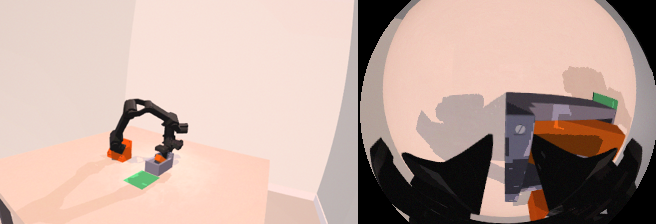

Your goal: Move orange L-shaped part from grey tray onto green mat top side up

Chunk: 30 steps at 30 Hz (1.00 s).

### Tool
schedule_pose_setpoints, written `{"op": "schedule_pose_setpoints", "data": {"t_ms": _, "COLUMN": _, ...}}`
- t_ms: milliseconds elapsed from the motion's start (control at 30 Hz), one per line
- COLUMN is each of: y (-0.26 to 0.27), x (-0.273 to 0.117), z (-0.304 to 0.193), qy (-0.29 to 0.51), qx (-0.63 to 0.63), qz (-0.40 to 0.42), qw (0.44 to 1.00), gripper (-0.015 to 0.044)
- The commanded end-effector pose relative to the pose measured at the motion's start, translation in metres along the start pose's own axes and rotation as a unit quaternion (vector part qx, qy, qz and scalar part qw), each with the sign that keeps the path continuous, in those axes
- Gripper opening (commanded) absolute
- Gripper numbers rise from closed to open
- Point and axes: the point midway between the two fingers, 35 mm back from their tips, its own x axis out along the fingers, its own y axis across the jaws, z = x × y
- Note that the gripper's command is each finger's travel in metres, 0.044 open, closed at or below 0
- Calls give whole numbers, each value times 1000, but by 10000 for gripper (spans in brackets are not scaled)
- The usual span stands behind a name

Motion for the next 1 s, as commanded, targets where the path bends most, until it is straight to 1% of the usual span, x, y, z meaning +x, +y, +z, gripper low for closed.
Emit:
{"op": "schedule_pose_setpoints", "data": {"t_ms": 0, "y": -3, "x": 8, "z": -1, "qy": 3, "qx": -2, "qz": -6, "qw": 1000, "gripper": 180}}
{"op": "schedule_pose_setpoints", "data": {"t_ms": 600, "y": -3, "x": 8, "z": -1, "qy": 3, "qx": -2, "qz": -6, "qw": 1000, "gripper": 180}}
{"op": "schedule_pose_setpoints", "data": {"t_ms": 967, "y": 4, "x": 0, "z": -1, "qy": 2, "qx": -1, "qz": -3, "qw": 1000, "gripper": 180}}
